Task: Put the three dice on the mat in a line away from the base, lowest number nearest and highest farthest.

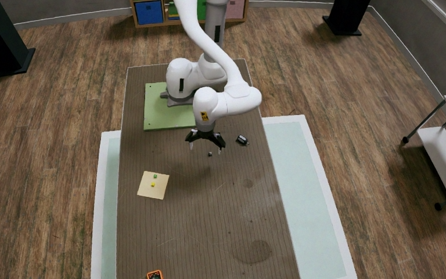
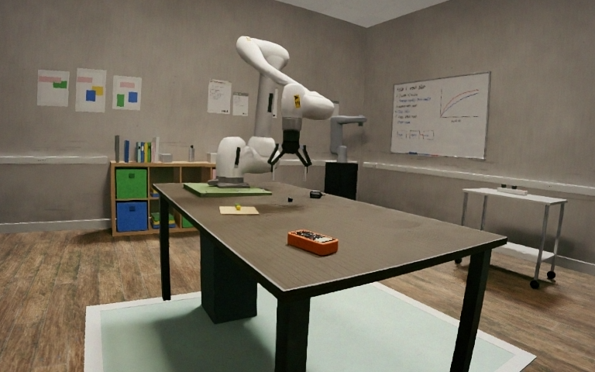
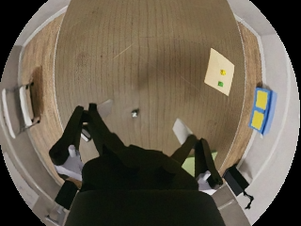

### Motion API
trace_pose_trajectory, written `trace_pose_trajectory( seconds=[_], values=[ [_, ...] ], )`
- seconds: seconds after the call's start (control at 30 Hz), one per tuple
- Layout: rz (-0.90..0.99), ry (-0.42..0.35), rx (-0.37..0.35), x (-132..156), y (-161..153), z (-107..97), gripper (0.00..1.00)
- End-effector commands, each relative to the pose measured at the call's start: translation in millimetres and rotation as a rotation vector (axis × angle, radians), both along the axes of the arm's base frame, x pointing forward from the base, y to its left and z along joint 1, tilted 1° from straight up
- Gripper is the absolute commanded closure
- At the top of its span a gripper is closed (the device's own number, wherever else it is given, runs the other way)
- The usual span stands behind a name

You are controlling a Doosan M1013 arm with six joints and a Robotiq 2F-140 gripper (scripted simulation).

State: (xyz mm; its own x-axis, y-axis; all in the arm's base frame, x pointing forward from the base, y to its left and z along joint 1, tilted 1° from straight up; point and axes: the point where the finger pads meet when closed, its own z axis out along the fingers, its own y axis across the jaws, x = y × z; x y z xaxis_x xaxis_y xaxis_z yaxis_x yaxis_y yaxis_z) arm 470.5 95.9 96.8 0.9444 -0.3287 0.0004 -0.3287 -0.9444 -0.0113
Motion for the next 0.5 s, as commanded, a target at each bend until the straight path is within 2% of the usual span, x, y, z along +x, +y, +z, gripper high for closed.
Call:
trace_pose_trajectory(
  seconds=[0.0,0.07,0.17,0.3,0.47],
  values=[
    [0.143,-0.002,0.009,-7.9,10.0,-0.4,0.0],
    [0.244,-0.004,0.009,-14.2,16.9,-1.1,0.0],
    [0.252,-0.004,0.009,-14.7,17.4,-1.2,0.0],
    [0.385,-0.006,0.008,-23.2,26.1,-2.2,0.0],
    [0.428,-0.007,0.008,-26.0,28.9,-2.6,0.0]
  ],
)
